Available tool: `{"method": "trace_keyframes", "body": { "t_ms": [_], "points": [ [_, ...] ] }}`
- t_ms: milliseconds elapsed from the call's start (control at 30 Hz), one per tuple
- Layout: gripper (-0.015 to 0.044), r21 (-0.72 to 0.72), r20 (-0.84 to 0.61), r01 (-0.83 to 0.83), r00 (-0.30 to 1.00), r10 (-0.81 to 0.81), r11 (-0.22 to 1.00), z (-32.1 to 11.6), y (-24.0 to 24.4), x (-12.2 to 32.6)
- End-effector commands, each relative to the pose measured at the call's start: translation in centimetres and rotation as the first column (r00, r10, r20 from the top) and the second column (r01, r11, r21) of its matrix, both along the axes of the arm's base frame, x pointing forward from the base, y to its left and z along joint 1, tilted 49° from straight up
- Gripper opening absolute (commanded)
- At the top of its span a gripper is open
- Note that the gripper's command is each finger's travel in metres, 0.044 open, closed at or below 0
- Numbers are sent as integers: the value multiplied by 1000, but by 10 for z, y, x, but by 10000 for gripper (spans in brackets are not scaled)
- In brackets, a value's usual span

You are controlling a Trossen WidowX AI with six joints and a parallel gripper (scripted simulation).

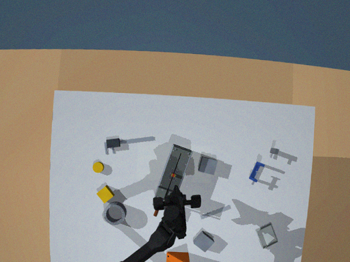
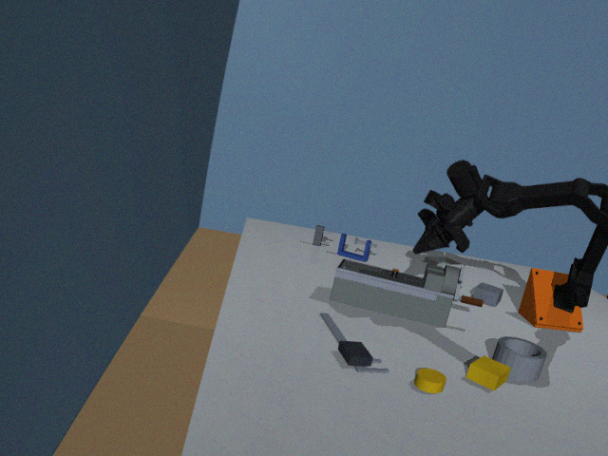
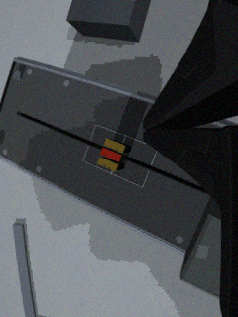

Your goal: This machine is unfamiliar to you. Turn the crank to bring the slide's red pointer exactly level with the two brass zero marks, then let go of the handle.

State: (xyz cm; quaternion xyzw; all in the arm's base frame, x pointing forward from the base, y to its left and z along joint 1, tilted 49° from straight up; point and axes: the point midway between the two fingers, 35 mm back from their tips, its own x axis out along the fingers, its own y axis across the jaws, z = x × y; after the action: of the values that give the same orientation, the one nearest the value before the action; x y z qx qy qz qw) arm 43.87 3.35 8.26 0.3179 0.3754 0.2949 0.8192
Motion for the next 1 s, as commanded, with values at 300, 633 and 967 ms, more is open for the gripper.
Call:
{"method": "trace_keyframes", "body": {
  "t_ms": [300,633,967],
  "points": [
    [53,0,0,0,1000,0,1000,0,0,0],
    [315,0,0,0,1000,0,1000,0,0,0],
    [335,0,0,0,1000,0,1000,0,0,0]
  ]
}}
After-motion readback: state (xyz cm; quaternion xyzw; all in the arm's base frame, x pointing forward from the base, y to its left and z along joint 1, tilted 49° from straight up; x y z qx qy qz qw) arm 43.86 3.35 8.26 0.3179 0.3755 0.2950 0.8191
